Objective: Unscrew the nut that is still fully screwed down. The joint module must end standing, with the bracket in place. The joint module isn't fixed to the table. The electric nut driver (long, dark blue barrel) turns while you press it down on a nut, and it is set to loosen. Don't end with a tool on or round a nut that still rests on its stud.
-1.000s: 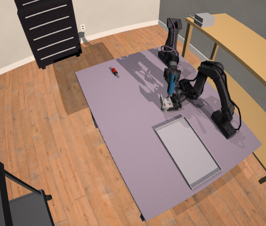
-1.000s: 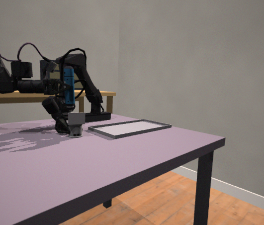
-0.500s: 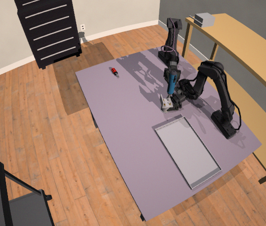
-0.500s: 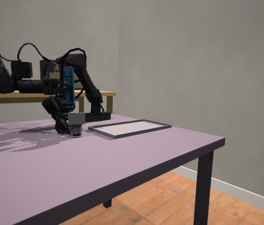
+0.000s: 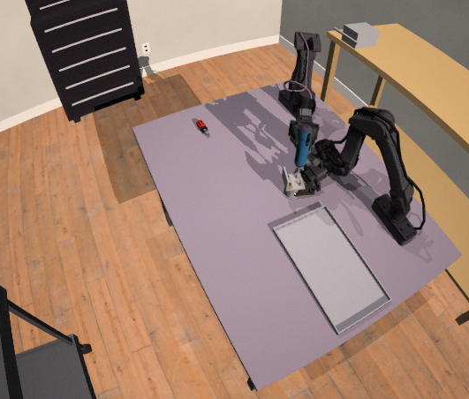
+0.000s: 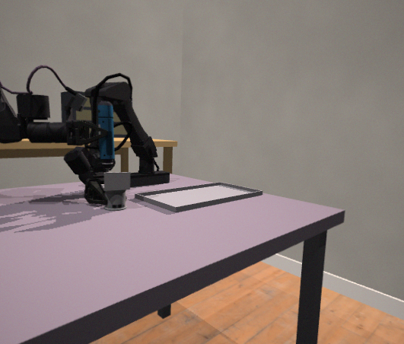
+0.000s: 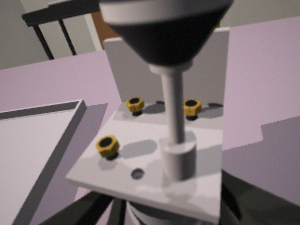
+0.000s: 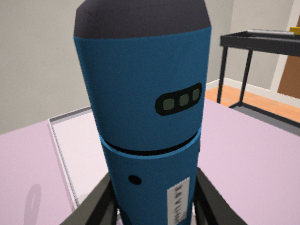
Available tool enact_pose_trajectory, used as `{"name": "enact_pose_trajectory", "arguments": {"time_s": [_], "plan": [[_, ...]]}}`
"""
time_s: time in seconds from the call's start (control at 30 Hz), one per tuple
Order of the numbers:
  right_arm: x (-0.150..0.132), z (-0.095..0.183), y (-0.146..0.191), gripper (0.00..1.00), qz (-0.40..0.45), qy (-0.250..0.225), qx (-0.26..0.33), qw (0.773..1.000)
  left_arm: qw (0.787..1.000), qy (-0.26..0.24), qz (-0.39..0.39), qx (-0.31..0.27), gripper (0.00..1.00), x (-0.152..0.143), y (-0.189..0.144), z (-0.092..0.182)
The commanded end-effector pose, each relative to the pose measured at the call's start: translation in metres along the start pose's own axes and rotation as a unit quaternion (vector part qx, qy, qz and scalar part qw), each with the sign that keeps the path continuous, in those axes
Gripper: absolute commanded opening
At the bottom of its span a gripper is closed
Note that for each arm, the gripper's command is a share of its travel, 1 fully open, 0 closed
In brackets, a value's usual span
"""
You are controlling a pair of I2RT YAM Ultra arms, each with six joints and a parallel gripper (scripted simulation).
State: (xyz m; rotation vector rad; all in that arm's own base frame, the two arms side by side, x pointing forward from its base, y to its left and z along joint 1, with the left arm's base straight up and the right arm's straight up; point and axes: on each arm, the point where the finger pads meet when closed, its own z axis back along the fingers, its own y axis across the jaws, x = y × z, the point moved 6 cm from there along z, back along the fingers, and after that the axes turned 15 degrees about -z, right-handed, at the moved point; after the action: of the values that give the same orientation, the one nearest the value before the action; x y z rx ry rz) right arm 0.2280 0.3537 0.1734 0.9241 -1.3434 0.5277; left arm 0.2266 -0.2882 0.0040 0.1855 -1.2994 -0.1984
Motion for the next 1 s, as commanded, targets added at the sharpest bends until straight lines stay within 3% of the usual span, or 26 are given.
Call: {"name": "enact_pose_trajectory", "arguments": {"time_s": [0.0, 0.97], "plan": [[0.0202, -0.0083, 0.0041, 0.42, -0.004, -0.037, 0.010, 0.999, 1.000, -0.002, 0.000, 0.002, 0.59, 0.0022, -0.0001, 0.0001], [0.0222, -0.0079, 0.0046, 0.42, -0.003, -0.041, 0.011, 0.999, 1.000, -0.002, 0.000, 0.002, 0.59, 0.0022, -0.0001, 0.0001]]}}
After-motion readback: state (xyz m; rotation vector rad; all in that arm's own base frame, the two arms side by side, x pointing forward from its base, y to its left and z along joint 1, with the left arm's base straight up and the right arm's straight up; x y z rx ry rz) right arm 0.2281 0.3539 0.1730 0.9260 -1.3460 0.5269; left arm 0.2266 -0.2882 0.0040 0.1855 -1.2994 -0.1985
